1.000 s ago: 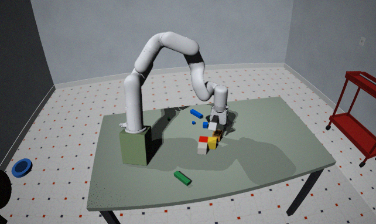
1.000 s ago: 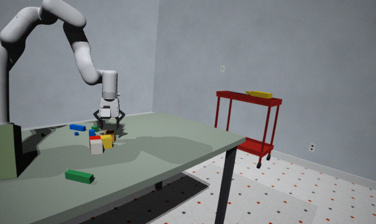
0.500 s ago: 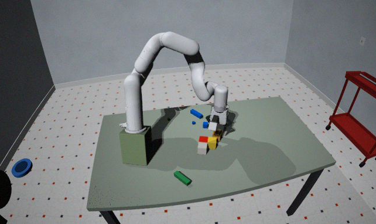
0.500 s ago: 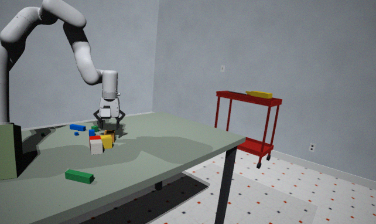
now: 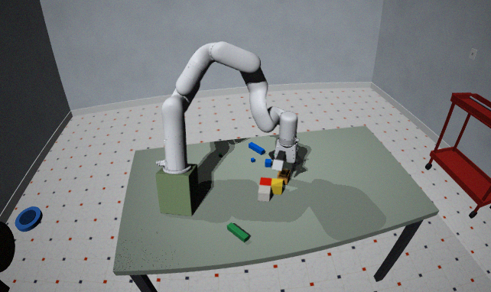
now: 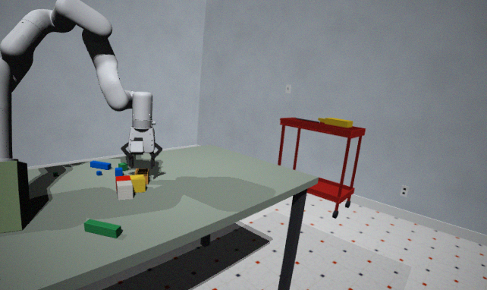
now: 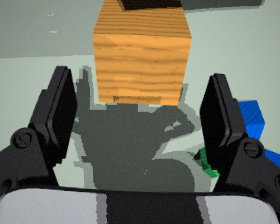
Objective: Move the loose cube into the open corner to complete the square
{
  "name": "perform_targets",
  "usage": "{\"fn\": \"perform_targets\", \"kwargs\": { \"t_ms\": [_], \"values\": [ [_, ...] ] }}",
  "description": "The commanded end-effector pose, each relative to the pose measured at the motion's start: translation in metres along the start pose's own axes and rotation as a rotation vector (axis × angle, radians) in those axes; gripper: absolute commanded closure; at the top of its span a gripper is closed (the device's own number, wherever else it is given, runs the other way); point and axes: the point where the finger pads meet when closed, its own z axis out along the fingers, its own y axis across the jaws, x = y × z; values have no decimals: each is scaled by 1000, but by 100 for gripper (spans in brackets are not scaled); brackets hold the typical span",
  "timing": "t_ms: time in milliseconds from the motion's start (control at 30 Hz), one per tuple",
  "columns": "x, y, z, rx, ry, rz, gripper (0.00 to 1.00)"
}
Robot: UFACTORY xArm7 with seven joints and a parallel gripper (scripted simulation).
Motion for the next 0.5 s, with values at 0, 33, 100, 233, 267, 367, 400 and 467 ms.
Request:
{"fn": "perform_targets", "kwargs": {
  "t_ms": [0, 33, 100, 233, 267, 367, 400, 467],
  "values": [
    [0, -2, 2, 4, -1, 0, 17],
    [0, -2, 3, 4, -1, 0, 17],
    [0, -2, 5, 4, -1, 0, 17],
    [0, -2, 8, 4, -1, 0, 17],
    [0, -2, 9, 4, -1, 0, 17],
    [0, -2, 14, 4, -1, 0, 17],
    [0, -2, 16, 4, -1, 0, 17],
    [0, -2, 19, 4, -1, 0, 17]
  ]
}}
